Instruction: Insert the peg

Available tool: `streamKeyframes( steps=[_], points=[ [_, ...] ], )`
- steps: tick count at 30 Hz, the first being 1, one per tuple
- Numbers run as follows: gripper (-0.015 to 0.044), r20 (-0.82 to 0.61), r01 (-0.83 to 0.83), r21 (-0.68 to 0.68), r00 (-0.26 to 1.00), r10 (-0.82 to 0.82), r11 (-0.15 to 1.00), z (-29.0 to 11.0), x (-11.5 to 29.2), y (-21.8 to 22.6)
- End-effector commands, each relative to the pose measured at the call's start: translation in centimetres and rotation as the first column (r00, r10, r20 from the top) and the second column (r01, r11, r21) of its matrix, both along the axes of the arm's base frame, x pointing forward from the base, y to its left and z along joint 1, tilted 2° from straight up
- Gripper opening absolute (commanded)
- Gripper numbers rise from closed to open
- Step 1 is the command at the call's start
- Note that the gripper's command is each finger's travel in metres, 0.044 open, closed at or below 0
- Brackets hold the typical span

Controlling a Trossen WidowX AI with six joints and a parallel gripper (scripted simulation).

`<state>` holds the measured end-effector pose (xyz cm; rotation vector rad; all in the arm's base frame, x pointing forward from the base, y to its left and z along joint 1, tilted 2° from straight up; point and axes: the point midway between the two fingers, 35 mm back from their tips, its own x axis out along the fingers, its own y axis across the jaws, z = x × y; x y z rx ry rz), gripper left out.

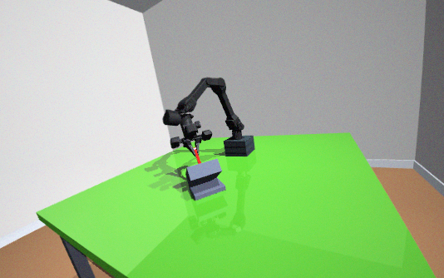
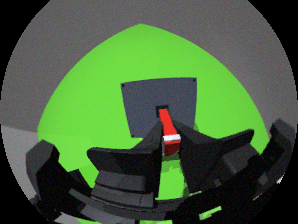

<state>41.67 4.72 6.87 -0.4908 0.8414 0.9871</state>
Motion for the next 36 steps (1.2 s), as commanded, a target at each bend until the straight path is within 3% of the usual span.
streamKeyframes(
  steps=[1,36],
  points=[
    [0.0,0.0,-0.002,-0.001,1.0,0.002,1.0,0.1,0.0,0.0],
    [0.0,0.001,-0.002,0.0,1.0,0.002,1.0,-1.5,0.5,0.9]
  ],
)
